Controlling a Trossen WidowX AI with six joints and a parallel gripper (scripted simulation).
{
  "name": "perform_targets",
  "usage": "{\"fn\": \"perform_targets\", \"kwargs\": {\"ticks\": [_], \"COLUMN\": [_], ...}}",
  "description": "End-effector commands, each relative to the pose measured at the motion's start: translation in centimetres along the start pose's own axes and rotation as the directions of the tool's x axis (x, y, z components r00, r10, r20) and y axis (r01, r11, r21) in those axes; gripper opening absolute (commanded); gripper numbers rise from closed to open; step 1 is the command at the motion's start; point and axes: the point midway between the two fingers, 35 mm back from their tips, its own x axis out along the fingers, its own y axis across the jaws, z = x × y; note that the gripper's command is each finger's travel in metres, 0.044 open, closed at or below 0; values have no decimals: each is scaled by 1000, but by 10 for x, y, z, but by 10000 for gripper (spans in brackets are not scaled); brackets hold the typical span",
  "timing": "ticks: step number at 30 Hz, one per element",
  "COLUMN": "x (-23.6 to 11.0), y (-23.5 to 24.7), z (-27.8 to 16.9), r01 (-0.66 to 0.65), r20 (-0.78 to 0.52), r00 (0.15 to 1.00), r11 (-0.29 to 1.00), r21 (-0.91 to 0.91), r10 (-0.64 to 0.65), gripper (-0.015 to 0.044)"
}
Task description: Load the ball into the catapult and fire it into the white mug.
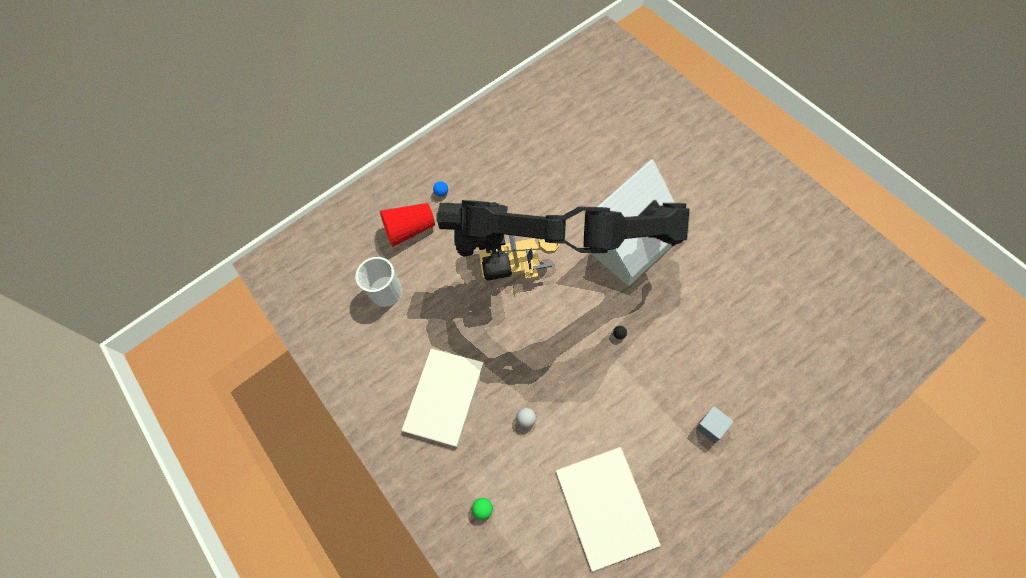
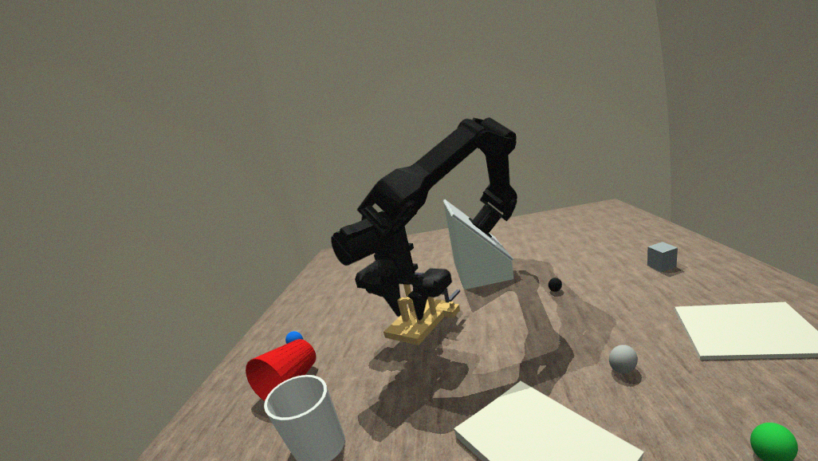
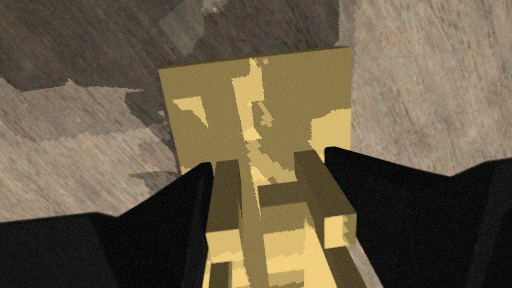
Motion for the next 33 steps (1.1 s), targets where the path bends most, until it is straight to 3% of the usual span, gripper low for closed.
{"fn": "perform_targets", "kwargs": {"ticks": [1, 21, 33], "x": [1, 24, 24], "y": [0, 0, 0], "z": [2, 0, 0], "r01": [-5, -2, -2], "r20": [14, 1, 1], "r00": [1000, 1000, 1000], "r11": [1000, 1000, 1000], "r21": [4, 1, 1], "r10": [4, 2, 2], "gripper": [0, 0, 315]}}
